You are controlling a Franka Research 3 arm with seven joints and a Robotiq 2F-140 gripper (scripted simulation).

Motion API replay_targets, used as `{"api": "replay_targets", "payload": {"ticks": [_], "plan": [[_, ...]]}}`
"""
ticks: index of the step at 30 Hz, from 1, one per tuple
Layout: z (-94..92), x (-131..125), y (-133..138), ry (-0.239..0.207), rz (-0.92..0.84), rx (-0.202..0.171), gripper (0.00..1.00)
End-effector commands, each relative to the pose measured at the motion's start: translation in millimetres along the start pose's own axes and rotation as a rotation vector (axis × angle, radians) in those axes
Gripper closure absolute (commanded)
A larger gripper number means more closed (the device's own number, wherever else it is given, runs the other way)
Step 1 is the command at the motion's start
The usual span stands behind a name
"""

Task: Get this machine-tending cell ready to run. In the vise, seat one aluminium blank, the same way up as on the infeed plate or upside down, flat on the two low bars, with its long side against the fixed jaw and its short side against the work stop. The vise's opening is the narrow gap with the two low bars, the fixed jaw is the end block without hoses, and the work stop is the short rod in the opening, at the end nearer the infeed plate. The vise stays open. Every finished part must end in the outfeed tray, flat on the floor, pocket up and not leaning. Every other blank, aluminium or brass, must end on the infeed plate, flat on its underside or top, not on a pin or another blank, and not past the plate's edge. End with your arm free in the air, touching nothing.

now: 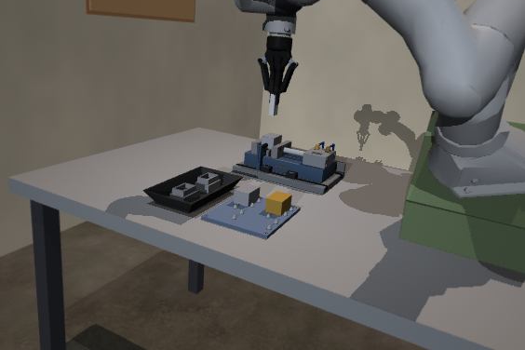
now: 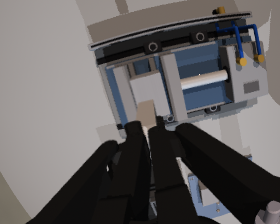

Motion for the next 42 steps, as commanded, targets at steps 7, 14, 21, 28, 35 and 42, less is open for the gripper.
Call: {"api": "replay_targets", "payload": {"ticks": [7, 14, 21, 28, 35, 42], "plan": [[-1.9, 0, 0, 0.0, 0.005, -0.001, 1.0], [-1.9, 0, 0, 0.0, 0.005, -0.001, 1.0], [-1.9, 0, 0, 0.0, 0.005, -0.001, 1.0], [-1.9, 1, 8, 0.0, 0.003, -0.001, 1.0], [-1.4, 6, 39, -0.001, -0.003, -0.002, 1.0], [-1.4, 6, 39, -0.001, -0.003, -0.002, 1.0]]}}
Point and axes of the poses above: the point where the finger pads meet when closed, its own z axis out along the fingers, its own y axis across the jaws, x = y × z, the point moved 5 cm from there along -z, back along the fingers, and after that the axes turned 10 degrees about z, right-handed, at the moved point
